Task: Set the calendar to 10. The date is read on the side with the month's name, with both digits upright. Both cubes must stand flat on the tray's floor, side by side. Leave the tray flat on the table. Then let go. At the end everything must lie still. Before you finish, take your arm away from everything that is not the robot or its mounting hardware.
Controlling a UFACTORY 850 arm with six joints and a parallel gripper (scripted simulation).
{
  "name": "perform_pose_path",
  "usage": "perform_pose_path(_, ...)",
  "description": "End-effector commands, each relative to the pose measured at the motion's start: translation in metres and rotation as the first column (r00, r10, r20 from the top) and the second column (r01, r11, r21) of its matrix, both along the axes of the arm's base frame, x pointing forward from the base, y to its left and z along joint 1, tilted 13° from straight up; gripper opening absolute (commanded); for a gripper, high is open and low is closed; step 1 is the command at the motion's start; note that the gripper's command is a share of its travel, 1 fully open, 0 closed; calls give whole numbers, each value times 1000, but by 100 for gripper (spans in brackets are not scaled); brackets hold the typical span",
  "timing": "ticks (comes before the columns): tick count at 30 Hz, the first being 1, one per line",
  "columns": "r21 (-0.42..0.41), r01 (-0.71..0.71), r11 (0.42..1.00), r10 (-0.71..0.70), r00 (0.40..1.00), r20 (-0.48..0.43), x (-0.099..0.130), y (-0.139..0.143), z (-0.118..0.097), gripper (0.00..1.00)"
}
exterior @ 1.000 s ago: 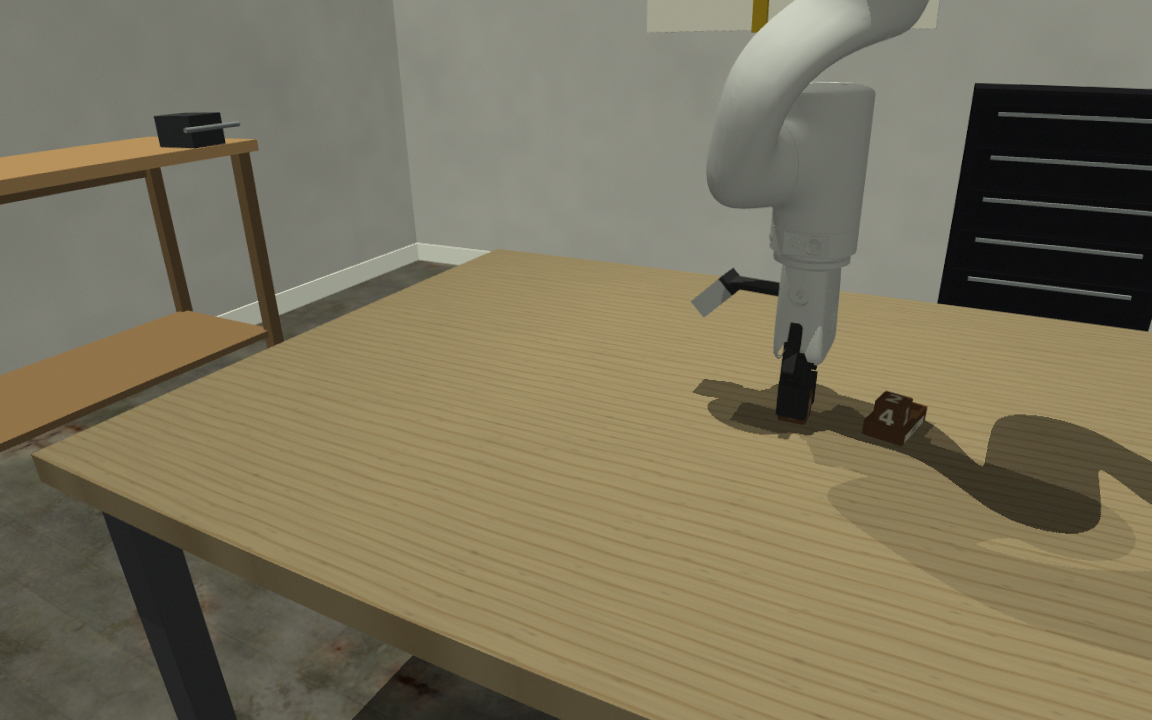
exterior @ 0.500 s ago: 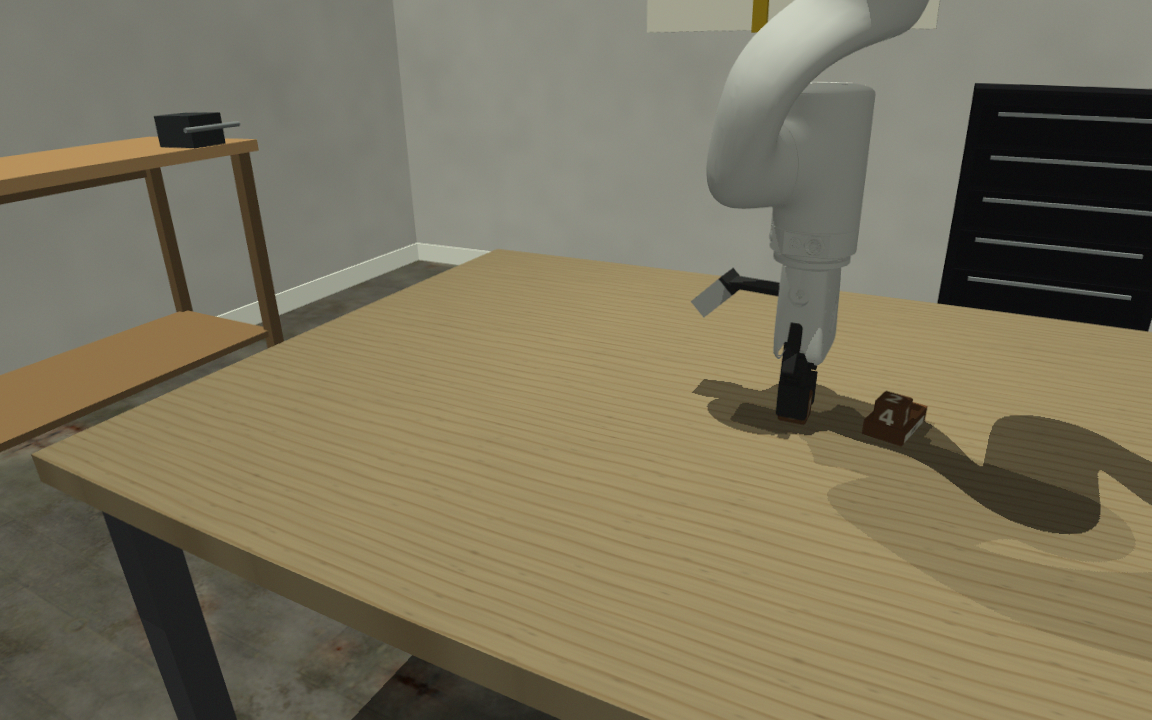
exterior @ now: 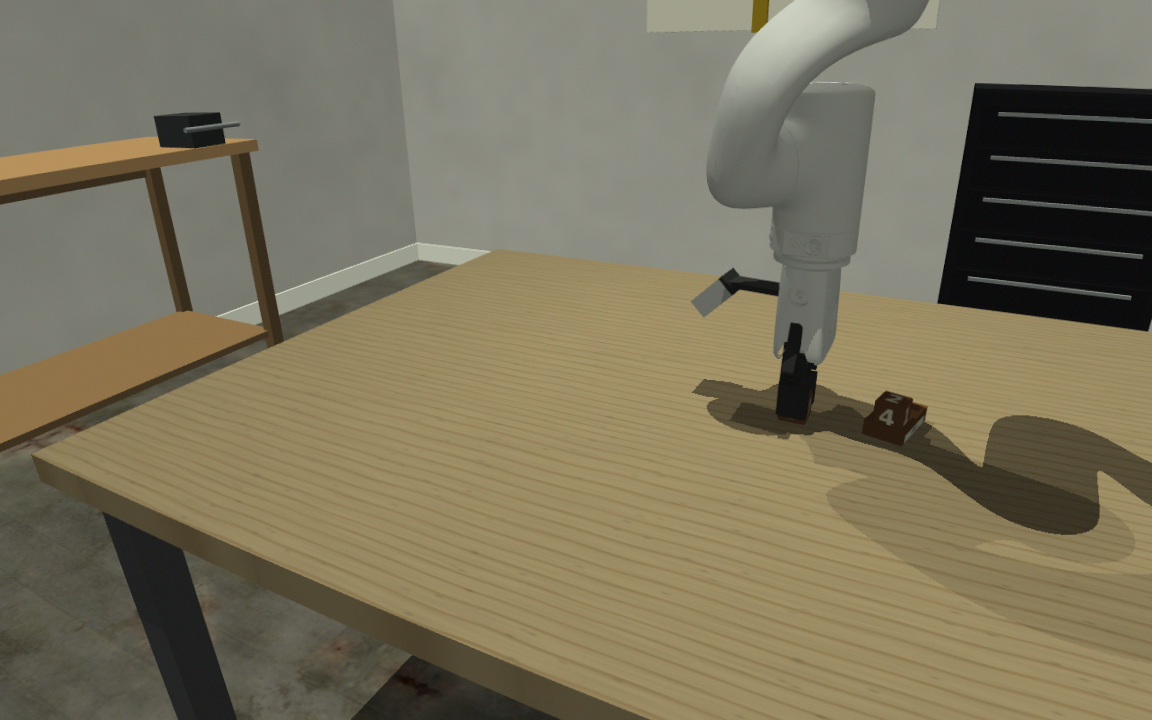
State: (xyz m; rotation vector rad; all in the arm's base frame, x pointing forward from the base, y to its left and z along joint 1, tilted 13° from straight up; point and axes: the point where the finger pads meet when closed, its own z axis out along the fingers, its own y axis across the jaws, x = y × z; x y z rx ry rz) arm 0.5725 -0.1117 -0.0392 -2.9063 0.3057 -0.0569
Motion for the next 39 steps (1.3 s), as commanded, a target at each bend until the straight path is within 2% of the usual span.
perform_pose_path(1,-1,0,1000,0,1000,2,1,0,1,27)
perform_pose_path(14,-1,0,1000,0,1000,2,1,0,1,27)
perform_pose_path(15,-1,0,1000,0,1000,2,1,0,1,31)
perform_pose_path(17,-1,0,1000,0,1000,2,1,0,1,31)
perform_pose_path(18,-1,0,1000,0,1000,2,1,0,1,35)
perform_pose_path(20,-1,0,1000,0,1000,2,1,0,1,35)
perform_pose_path(21,-1,0,1000,0,1000,2,1,0,1,39)
perform_pose_path(23,-1,0,1000,0,1000,2,1,0,1,39)
perform_pose_path(24,-1,0,1000,0,1000,2,1,0,1,43)
perform_pose_path(28,-1,0,1000,0,1000,2,1,0,1,43)
perform_pose_path(29,-1,0,1000,0,1000,2,1,0,1,47)
perform_pose_path(39,-1,0,1000,0,1000,2,1,0,1,47)
